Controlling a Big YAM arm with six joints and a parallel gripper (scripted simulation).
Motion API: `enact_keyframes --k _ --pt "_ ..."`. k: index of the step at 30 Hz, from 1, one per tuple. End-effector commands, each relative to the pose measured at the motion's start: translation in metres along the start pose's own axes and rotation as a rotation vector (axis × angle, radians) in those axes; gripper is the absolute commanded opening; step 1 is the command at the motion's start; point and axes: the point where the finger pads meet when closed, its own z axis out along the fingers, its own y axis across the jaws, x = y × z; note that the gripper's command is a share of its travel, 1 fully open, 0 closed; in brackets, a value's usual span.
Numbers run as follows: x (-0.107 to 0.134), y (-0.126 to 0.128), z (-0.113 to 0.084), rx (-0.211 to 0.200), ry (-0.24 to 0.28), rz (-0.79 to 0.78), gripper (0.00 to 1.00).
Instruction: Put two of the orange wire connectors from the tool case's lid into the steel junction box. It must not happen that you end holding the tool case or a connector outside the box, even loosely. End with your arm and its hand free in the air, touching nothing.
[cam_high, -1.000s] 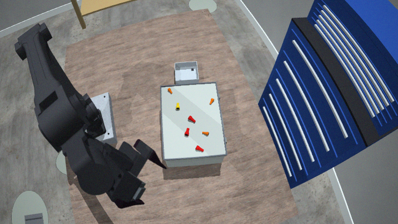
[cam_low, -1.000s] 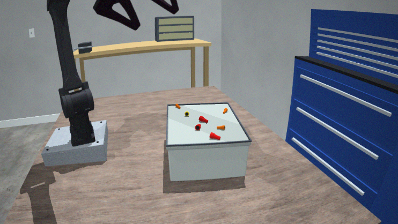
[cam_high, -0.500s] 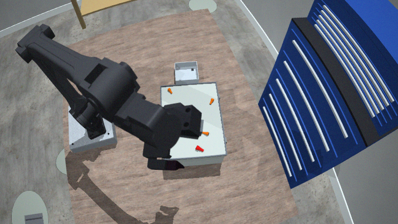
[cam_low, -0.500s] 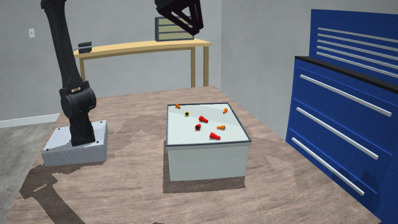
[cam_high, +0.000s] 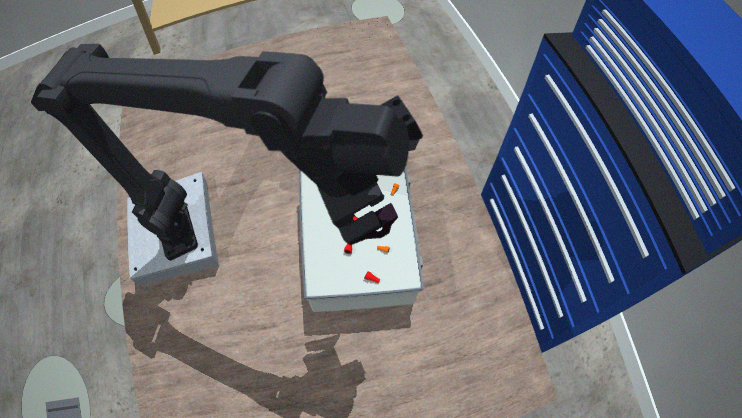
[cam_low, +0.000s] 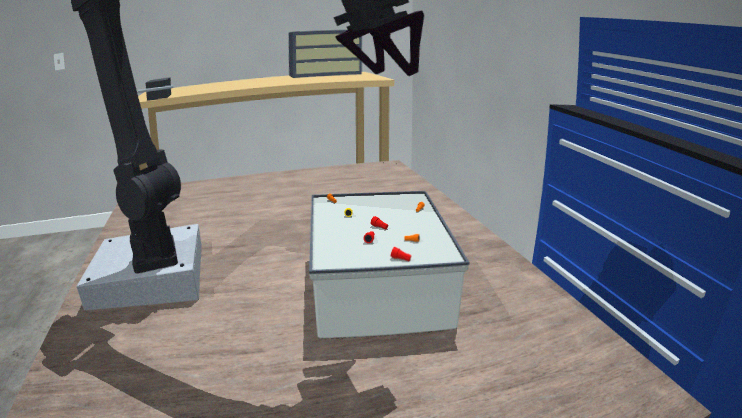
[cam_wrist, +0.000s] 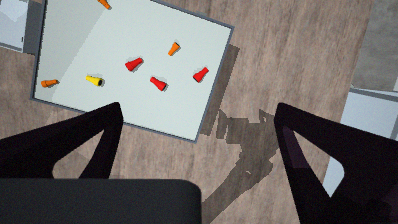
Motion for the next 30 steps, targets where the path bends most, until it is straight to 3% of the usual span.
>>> enact_keyframes --k 1,2,14,18,20,30 --pt "-0.016 -0.001 -0.004 -0.007 0.012 -0.098 1.00" --pt "-0.024 0.017 0.003 -0.027 0.034 -0.187 1.00" --pt "-0.050 0.098 0.030 -0.116 0.123 -0.587 1.00" --pt "-0.053 0.112 0.034 -0.132 0.138 -0.657 1.00" --pt "-0.057 0.137 0.040 -0.158 0.161 -0.775 1.00" --pt "-0.062 0.206 0.053 -0.233 0.225 -1.108 1.00"
